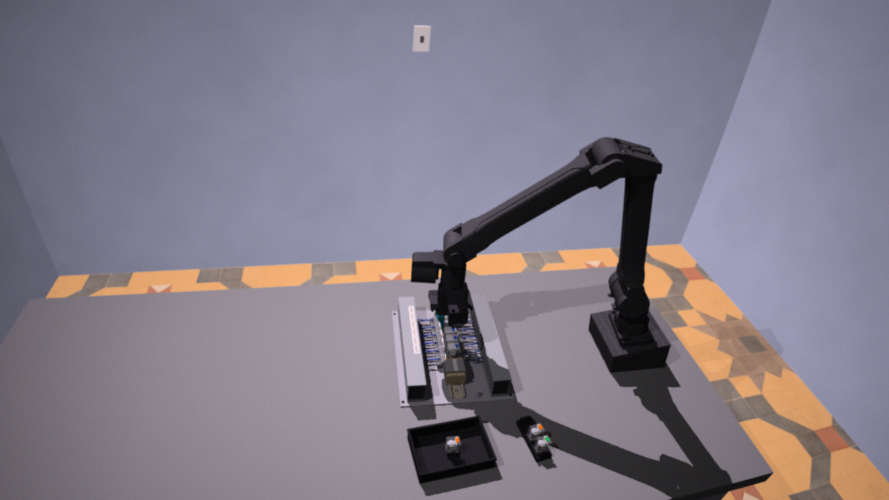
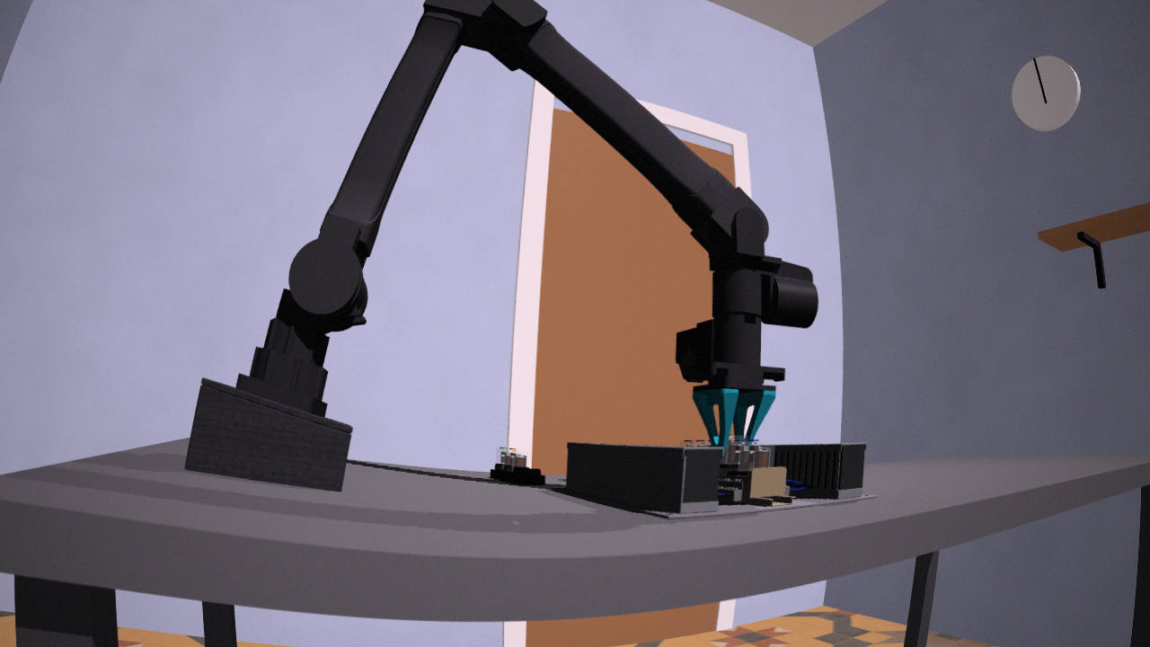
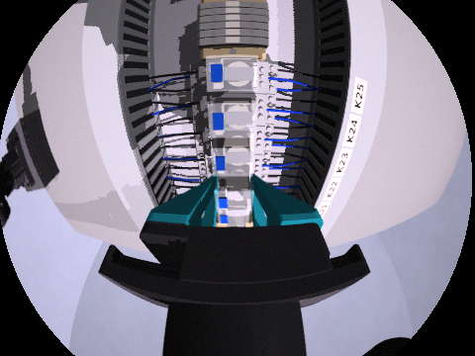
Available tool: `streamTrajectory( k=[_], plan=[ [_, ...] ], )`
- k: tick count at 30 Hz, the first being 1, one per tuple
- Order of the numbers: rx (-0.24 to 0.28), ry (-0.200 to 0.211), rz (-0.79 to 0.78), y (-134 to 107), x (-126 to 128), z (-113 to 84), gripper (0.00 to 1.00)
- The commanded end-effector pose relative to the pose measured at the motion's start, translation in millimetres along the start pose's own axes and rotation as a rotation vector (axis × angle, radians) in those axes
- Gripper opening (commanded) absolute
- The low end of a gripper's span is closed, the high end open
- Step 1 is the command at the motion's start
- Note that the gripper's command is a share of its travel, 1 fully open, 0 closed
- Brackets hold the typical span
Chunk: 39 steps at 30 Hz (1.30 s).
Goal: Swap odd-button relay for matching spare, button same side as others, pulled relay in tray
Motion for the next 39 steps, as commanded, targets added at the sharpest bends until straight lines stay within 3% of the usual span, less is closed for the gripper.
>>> streamTrajectory(
  k=[1, 39],
  plan=[
    [0.004, -0.047, -0.003, 1.0, -21.3, -11.5, 0.0],
    [0.003, -0.042, -0.004, 2.2, -18.0, -11.9, 0.0]
  ],
)
Point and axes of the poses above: the point where the finger pads meet when closed, its own z axis out along the fingers, its own x axis across the jaws, y = z × x, the point moved 3 cm from there along -z, back along the fingers, and after that the axes turned 5 degrees about -z, right-handed, at the moved point
